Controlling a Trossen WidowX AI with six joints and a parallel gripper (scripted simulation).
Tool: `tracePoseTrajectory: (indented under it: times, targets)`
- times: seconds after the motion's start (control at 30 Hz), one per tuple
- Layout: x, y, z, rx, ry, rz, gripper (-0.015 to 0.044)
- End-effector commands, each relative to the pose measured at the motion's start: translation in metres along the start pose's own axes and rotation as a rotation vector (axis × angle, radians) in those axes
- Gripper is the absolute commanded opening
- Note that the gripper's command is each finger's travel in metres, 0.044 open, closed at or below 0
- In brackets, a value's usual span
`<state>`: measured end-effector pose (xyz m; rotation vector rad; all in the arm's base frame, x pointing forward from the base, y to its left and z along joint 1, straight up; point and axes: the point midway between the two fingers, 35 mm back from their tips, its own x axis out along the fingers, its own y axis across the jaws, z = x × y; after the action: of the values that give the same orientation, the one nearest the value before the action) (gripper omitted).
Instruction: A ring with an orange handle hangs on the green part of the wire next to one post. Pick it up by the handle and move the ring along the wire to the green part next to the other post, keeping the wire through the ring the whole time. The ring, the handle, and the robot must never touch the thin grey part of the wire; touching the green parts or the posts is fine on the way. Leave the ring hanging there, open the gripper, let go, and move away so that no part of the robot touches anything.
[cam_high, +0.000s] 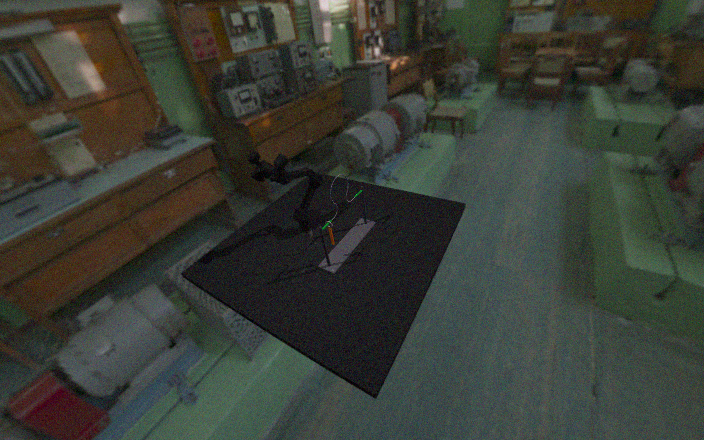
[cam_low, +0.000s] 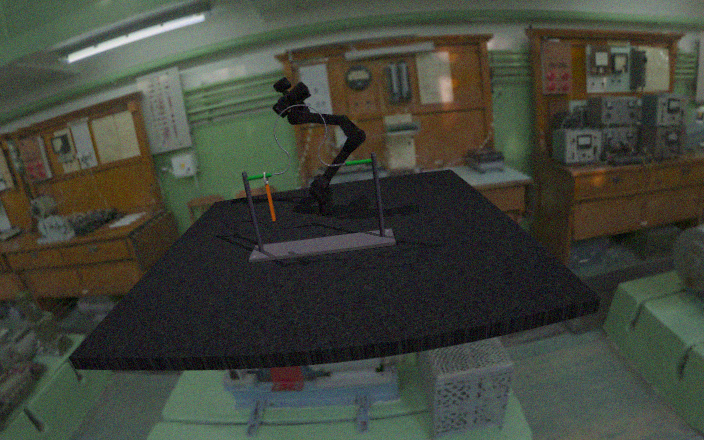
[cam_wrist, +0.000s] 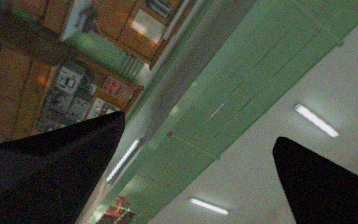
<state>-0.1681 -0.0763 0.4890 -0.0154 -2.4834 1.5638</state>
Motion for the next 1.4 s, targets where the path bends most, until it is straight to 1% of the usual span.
tracePoseTrajectory:
  times: [0.0, 0.1, 0.27, 0.4, 0.57, 0.77, 0.87, 1.0, 1.13, 1.27, 1.37]
  targets:
    - [0.000, 0.000, 0.001, 0.003, -0.003, -0.003, 0.0374]
    - [-0.004, -0.006, 0.018, 0.055, -0.043, -0.044, 0.0295]
    - [-0.016, -0.021, 0.058, 0.171, -0.138, -0.170, 0.0164]
    - [-0.035, -0.037, 0.104, 0.295, -0.270, -0.326, 0.0160]
    - [-0.072, -0.048, 0.162, 0.454, -0.498, -0.487, 0.0160]
    - [-0.130, -0.045, 0.222, 0.632, -0.847, -0.604, 0.0160]
    - [-0.170, -0.034, 0.252, 0.723, -1.084, -0.625, 0.0160]
    - [-0.228, -0.010, 0.282, 0.820, -1.431, -0.585, 0.0160]
    - [-0.285, 0.026, 0.298, 0.876, -1.793, -0.460, 0.0160]
    - [-0.339, 0.070, 0.301, 0.878, -2.148, -0.241, 0.0160]
    - [-0.374, 0.108, 0.293, 0.835, -2.394, -0.014, 0.0160]
